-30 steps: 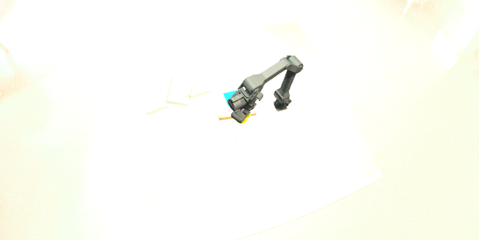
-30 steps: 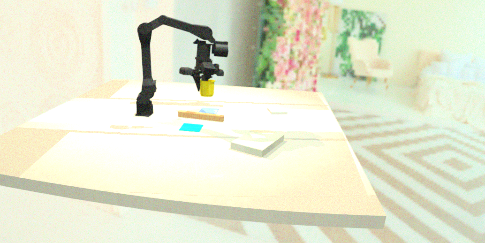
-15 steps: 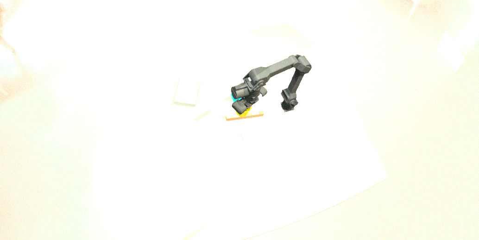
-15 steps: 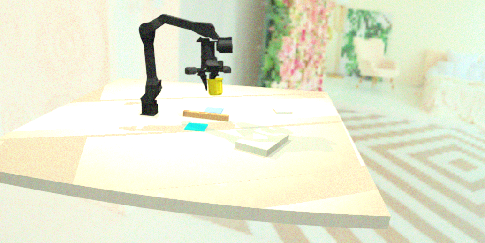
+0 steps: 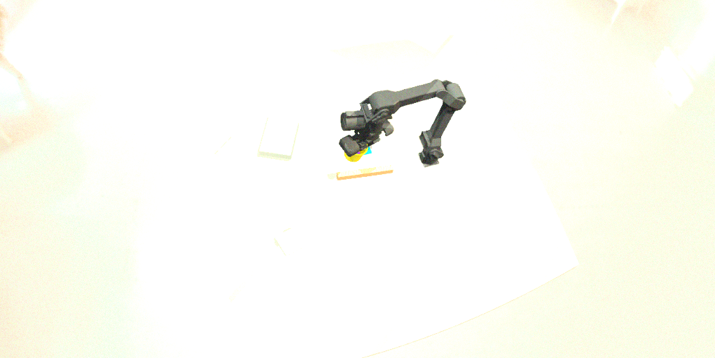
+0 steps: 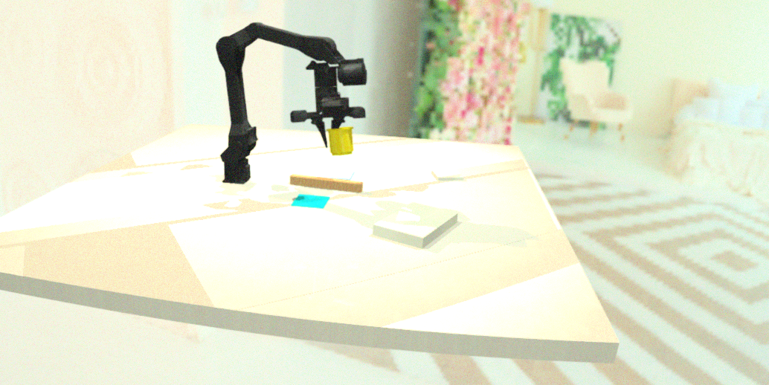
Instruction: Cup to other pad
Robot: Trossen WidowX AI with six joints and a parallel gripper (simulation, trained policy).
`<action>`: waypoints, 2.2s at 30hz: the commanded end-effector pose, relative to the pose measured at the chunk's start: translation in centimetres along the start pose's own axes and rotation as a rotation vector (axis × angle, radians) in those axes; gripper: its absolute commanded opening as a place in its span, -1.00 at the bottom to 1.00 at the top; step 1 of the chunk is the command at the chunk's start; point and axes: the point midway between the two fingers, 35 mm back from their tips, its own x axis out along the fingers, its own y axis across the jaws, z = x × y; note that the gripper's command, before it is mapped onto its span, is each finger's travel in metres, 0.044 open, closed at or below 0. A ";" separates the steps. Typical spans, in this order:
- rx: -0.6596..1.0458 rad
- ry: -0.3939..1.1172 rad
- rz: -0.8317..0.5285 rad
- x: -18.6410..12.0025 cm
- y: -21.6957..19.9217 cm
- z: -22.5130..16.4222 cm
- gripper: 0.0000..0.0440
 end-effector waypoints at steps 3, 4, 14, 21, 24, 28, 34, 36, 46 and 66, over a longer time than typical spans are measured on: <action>0.031 -0.017 0.007 0.4 -0.6 1.3 -1.00; 0.038 -0.020 0.007 0.5 -0.7 1.5 -1.00; 0.108 -0.037 0.007 1.7 -2.1 3.5 -1.00; 0.150 -0.047 0.003 2.8 -3.2 4.5 -1.00; 0.166 -0.050 0.001 3.3 -3.7 4.7 -1.00; 0.186 -0.053 -0.002 4.0 -4.3 5.0 -1.00; 0.211 -0.055 -0.008 5.3 -5.2 5.1 -1.00; 0.217 -0.055 -0.011 5.7 -5.5 5.1 -0.99; 0.251 -0.048 -0.040 7.8 -7.4 4.6 -0.87; 0.310 -0.080 0.052 7.8 -8.3 5.2 -0.18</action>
